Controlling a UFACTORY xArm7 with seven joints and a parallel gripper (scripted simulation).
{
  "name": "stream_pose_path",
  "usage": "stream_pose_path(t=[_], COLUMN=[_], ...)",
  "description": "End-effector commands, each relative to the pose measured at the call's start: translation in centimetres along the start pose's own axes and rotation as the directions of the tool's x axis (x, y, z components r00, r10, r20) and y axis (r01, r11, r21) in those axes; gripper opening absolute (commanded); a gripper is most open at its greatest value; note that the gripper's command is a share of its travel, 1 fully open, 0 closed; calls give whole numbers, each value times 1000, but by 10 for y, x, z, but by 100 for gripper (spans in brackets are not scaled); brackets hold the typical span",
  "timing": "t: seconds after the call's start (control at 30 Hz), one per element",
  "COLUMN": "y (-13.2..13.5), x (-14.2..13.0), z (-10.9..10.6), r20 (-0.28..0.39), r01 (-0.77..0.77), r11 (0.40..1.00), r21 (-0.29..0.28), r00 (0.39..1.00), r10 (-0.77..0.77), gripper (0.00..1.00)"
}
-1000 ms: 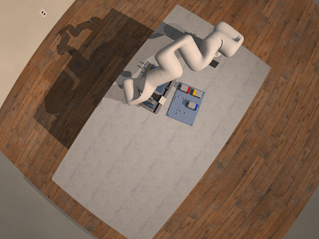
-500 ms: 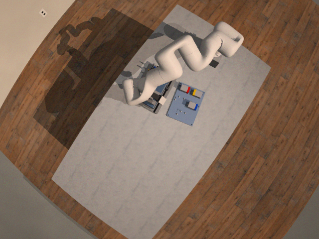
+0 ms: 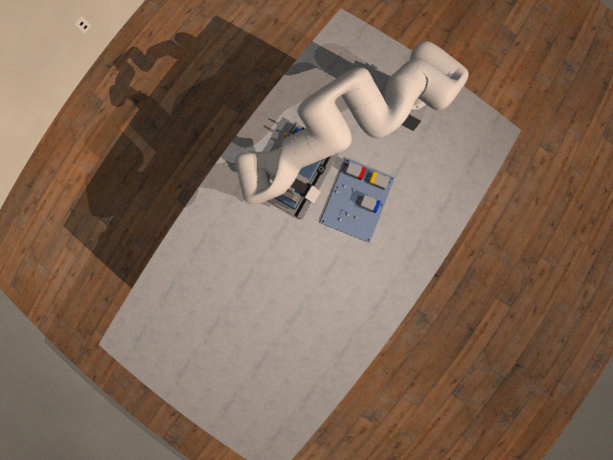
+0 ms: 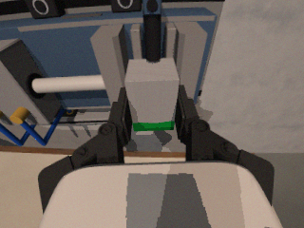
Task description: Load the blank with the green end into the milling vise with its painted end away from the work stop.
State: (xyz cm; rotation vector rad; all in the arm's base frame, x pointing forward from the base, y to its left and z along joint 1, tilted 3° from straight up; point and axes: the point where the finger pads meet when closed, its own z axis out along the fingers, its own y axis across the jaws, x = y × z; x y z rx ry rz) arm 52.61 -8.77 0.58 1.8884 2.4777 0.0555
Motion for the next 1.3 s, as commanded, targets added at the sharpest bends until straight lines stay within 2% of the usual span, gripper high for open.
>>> stream_pose_path(t=[0.0, 1.27], y=[1, 3], x=[-1, 3], z=[-2, -2], r20=[2, 2], r01=[0, 0], r11=[1000, 1000], r21=[-3, -3], r00=[1000, 1000], r10=[0, 0], gripper=[0, 0])
